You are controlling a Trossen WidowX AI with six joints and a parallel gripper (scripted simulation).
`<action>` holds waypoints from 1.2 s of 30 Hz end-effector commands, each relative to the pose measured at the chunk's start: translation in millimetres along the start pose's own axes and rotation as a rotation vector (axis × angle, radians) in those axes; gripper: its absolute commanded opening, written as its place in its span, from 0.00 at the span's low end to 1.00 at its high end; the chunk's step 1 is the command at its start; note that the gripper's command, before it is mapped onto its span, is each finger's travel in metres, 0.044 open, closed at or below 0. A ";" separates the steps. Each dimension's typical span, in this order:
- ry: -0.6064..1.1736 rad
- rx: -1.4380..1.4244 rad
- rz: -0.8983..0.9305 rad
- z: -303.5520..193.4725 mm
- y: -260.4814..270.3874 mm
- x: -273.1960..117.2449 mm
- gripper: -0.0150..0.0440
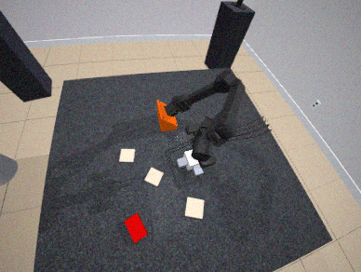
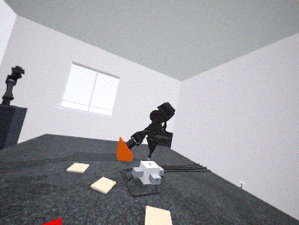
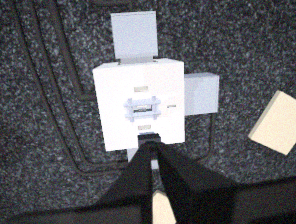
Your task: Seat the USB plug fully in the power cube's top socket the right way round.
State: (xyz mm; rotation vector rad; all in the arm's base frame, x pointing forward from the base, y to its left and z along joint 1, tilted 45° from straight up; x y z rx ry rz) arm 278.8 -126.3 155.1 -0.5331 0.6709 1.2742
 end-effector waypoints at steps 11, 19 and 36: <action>-0.008 -0.001 0.001 0.2 0.1 1.1 0.25; -0.014 -0.001 0.002 0.4 0.1 2.0 0.25; -0.029 -0.002 0.003 0.8 0.2 3.9 0.25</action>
Point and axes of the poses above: the point midway between the two fingers, 35 mm back from their tips, its own x axis out along the fingers, its own y axis across the jaws, z = x × y, the point moved 6 cm from there along -x, back along the fingers, and after that the axes turned 6 degrees about x, right-handed, at the moved point
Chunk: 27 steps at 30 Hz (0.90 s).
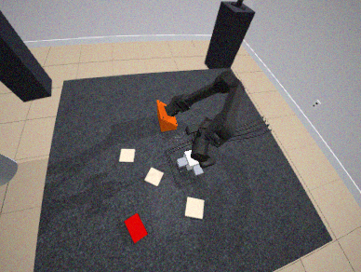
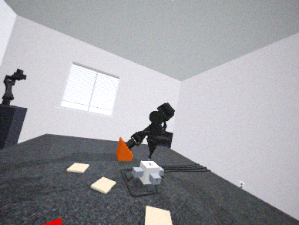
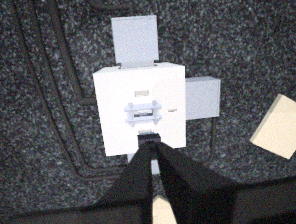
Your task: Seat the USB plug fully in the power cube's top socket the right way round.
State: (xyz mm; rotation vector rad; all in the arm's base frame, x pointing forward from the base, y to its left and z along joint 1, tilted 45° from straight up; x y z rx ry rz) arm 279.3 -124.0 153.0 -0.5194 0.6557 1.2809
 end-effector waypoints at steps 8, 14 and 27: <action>-0.016 -0.003 0.001 0.6 0.3 1.7 0.25; -0.021 -0.003 0.001 0.8 0.3 2.4 0.25; -0.032 -0.004 0.003 1.0 0.4 4.0 0.25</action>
Point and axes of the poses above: the point midway between the two fingers, 35 mm back from their tips, its own x axis out along the fingers, its own y axis across the jaws, z = x × y, the point moved 6 cm from there along -x, back along the fingers, and after that the axes turned 6 degrees about x, right-handed, at the moved point
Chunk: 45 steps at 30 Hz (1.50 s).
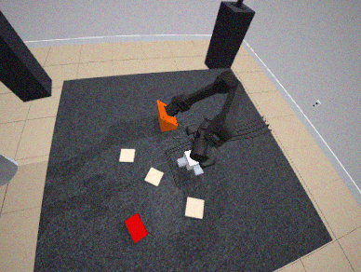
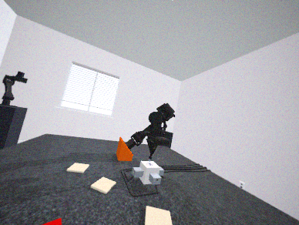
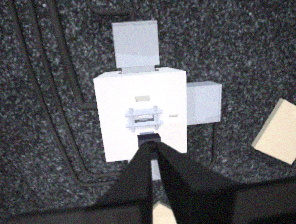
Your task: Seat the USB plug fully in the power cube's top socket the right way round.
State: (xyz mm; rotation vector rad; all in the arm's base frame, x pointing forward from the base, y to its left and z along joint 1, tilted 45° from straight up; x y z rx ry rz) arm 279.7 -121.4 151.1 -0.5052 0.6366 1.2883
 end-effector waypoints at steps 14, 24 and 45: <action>-0.021 -0.003 0.001 0.7 0.3 2.5 0.25; -0.029 -0.004 0.002 0.9 0.4 3.7 0.25; -0.047 -0.005 0.004 1.2 0.5 6.3 0.25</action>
Point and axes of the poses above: the point midway between the two fingers, 35 mm back from their tips, its own x axis out along the fingers, its own y axis across the jaws, z = x × y, the point moved 6 cm from there along -x, back along the fingers, and after that the axes turned 6 degrees about x, right-handed, at the moved point
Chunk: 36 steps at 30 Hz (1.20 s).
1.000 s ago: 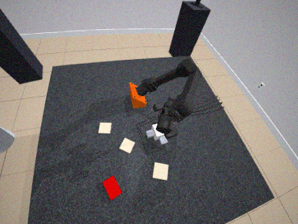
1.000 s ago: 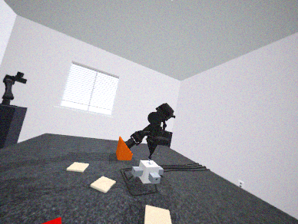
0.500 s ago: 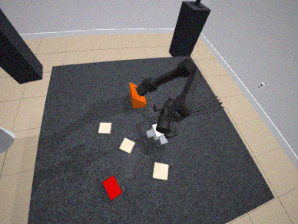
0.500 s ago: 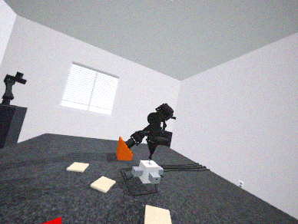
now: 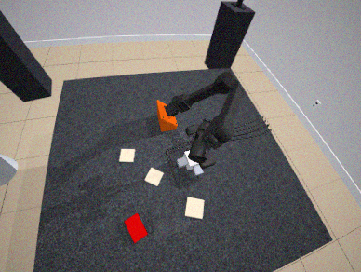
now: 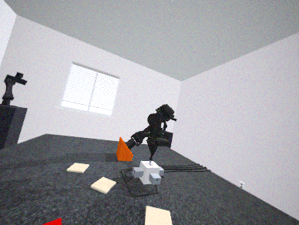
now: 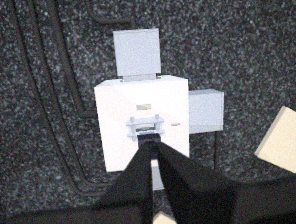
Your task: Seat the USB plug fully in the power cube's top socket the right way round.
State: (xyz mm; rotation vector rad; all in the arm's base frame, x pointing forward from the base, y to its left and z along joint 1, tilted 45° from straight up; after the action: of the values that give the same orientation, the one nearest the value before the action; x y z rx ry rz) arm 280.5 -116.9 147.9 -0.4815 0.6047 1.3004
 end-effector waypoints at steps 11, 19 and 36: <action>-0.015 -0.003 0.000 0.5 0.3 2.1 0.25; -0.015 -0.003 0.000 0.4 0.2 3.1 0.25; -0.016 -0.003 0.000 0.3 0.2 5.1 0.25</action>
State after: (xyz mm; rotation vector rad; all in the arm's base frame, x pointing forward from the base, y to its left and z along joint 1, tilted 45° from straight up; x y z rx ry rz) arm 280.9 -113.6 145.0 -0.4784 0.5944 1.3072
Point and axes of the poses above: the point midway between the two fingers, 35 mm back from their tips, its own x axis out along the fingers, its own y axis across the jaws, z = x × y, the point moved 6 cm from there along -x, back along the fingers, and after that the axes turned 6 degrees about x, right-handed, at the moved point
